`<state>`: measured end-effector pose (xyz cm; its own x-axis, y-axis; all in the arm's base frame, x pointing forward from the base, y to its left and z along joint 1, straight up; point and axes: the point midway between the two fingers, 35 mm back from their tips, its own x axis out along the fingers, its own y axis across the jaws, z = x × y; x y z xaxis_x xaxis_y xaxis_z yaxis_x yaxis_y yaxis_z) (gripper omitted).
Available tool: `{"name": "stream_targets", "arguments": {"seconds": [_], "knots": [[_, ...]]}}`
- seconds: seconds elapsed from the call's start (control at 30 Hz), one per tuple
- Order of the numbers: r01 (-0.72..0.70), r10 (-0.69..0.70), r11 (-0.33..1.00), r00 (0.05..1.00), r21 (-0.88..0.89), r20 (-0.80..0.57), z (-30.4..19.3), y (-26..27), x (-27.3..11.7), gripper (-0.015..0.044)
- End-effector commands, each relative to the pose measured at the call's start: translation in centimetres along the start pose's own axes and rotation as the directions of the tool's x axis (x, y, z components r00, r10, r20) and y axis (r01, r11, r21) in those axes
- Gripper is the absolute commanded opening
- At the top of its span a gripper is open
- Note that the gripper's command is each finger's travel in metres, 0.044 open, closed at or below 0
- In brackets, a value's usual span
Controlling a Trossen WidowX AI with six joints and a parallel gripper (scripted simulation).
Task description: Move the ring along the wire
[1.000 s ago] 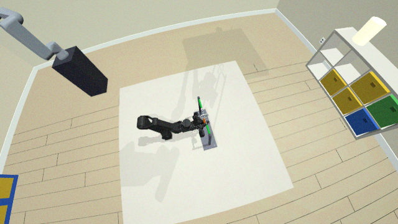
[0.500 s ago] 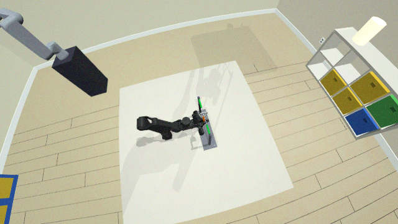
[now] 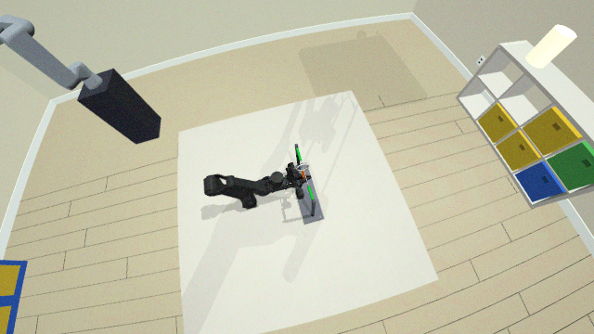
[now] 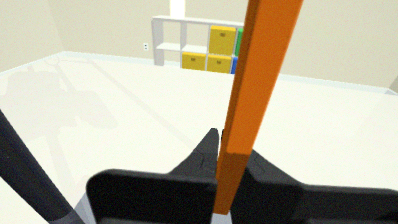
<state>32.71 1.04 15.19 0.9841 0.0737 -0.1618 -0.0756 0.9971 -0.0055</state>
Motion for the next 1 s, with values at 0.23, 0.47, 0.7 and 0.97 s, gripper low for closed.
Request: {"name": "stream_targets", "arguments": {"seconds": [0.23,0.47,0.7,0.97], "knots": [[-0.005,0.005,1.0,1.0,0.006,-0.004,-0.1,1.1,0.0,-0.015],[-0.01,0.01,1.0,1.0,0.006,-0.005,-0.1,1.8,0.1,-0.015],[-0.016,0.016,1.0,1.0,0.005,-0.005,-0.1,2.5,0.1,-0.015],[-0.024,0.024,1.0,1.0,0.005,-0.006,-0.1,3.3,0.2,-0.015]]}}
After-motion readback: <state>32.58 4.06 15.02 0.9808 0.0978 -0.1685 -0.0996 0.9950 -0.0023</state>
